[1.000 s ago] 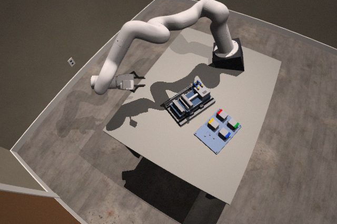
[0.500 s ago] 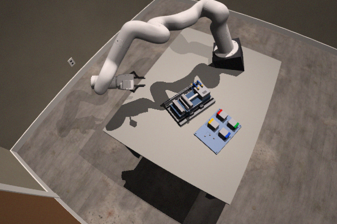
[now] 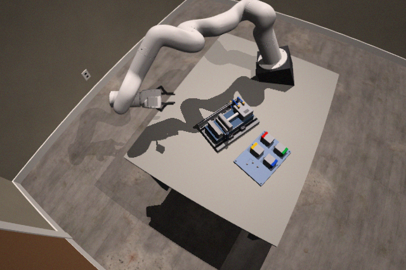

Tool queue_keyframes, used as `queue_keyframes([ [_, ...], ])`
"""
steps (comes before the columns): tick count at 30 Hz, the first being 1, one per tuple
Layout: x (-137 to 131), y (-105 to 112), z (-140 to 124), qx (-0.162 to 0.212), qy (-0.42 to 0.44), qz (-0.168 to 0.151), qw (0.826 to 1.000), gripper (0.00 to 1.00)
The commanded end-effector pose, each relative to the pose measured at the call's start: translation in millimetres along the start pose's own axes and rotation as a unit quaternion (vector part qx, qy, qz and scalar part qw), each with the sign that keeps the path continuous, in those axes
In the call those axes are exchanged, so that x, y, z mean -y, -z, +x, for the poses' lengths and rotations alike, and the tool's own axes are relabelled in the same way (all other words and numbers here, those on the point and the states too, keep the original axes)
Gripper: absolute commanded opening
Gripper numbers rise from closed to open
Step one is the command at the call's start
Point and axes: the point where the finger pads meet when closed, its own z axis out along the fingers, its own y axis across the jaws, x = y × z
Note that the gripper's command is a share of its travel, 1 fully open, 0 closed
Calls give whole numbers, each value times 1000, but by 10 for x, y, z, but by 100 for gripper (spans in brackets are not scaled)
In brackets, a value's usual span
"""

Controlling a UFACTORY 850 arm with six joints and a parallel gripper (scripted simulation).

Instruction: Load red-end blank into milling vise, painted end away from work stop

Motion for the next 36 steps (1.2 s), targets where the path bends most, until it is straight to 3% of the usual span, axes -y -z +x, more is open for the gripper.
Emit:
queue_keyframes([
  [1,5,8,8,1,0,-1,1000,40],
  [22,5,8,8,1,0,-1,1000,40],
  [23,5,8,8,1,0,-1,1000,100],
  [36,5,8,8,1,0,-1,1000,100],
])
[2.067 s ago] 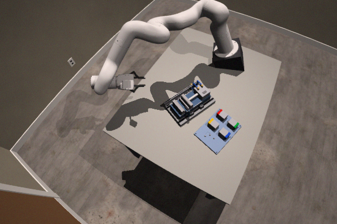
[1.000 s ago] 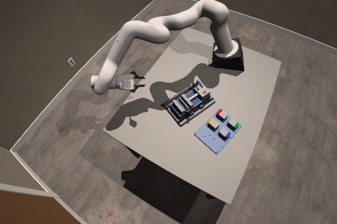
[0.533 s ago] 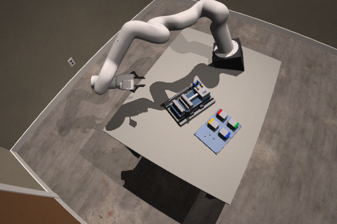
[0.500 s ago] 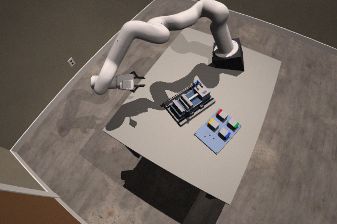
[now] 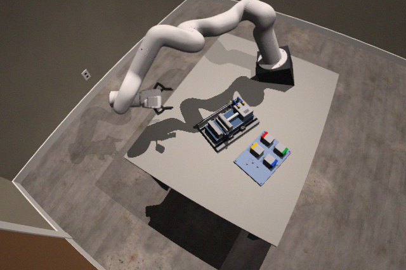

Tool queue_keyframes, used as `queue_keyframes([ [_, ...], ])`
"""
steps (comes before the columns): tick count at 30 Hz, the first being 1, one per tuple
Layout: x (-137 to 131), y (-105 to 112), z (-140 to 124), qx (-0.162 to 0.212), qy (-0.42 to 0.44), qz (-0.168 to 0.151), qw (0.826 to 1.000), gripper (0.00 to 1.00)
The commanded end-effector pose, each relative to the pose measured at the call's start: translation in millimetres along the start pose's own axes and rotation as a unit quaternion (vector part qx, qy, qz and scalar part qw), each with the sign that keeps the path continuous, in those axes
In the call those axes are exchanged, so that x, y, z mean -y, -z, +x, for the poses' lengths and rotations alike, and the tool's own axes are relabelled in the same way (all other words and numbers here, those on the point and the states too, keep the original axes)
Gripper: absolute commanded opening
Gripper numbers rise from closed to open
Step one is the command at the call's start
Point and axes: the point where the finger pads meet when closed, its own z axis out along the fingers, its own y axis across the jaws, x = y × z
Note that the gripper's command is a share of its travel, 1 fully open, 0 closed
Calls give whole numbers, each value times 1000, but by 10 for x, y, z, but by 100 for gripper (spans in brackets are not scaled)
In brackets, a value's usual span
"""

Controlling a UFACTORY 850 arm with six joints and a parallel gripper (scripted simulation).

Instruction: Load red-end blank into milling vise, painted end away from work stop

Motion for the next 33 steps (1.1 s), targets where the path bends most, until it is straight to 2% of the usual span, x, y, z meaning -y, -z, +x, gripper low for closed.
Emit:
queue_keyframes([
  [1,5,8,8,1,0,-1,1000,100],
  [3,5,8,8,1,0,-1,1000,100],
  [13,-46,-287,226,80,-14,-82,993,100],
  [21,-41,-306,241,83,-14,-80,993,100],
  [30,-87,-571,437,154,-26,-153,976,100],
  [33,-87,-571,437,154,-26,-153,976,100],
])
